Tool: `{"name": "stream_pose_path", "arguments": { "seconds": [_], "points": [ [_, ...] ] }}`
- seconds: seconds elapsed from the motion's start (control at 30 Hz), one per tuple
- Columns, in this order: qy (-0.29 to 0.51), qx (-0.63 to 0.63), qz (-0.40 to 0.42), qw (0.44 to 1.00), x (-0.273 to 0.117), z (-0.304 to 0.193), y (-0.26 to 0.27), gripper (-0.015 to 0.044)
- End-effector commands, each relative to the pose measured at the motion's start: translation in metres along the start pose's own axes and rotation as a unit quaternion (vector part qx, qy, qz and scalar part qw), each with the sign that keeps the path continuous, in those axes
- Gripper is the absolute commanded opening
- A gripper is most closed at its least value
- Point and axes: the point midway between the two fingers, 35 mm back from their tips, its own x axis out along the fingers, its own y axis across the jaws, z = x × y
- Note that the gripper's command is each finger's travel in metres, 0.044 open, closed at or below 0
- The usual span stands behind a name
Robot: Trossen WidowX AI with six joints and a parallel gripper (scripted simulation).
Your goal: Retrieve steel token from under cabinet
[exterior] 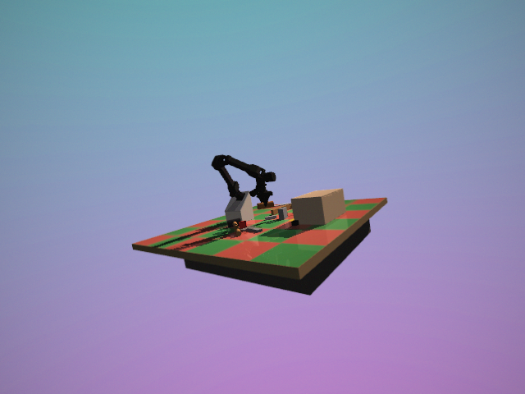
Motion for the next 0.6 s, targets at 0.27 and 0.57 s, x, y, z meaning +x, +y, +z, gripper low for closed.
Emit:
{"name": "stream_pose_path", "arguments": {
  "seconds": [0.27,0.57],
  "points": [
    [0.003,0.076,0.004,0.997,0.0012,0.0030,0.0014,0.0000],
    [0.003,0.132,0.006,0.991,0.0040,0.0070,0.0021,0.0000]
  ]
}}
